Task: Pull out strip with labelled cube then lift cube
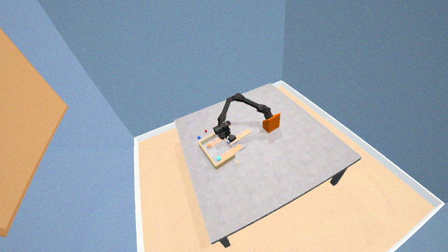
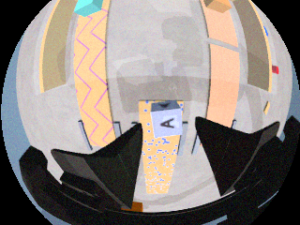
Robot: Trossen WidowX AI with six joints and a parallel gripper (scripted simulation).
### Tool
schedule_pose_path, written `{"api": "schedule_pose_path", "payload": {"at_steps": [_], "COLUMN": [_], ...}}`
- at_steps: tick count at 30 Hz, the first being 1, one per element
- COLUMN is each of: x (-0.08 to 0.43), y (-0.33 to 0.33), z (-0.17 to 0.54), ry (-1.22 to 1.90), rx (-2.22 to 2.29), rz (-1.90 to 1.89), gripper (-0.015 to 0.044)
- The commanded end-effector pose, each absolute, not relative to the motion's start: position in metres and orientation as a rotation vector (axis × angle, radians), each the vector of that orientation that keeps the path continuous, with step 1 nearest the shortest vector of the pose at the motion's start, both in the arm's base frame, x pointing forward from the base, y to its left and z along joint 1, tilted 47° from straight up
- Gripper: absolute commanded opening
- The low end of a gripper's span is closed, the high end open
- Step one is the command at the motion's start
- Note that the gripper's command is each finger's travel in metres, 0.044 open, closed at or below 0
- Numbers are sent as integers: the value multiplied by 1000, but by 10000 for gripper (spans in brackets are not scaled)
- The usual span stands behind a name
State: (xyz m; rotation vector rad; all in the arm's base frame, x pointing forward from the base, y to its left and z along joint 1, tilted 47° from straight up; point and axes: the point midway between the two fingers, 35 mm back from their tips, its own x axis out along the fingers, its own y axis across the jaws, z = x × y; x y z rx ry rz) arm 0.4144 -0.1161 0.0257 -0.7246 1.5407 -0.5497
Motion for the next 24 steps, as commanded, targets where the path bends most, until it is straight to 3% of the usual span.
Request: {"api": "schedule_pose_path", "payload": {"at_steps": [1, 21, 24], "x": [412, 410, 412], "y": [-120, -139, -139], "z": [20, 3, 5], "ry": [1550, 1550, 1544], "rx": [-730, -732, -726], "rz": [-545, -547, -550], "gripper": [250, 250, 171]}}
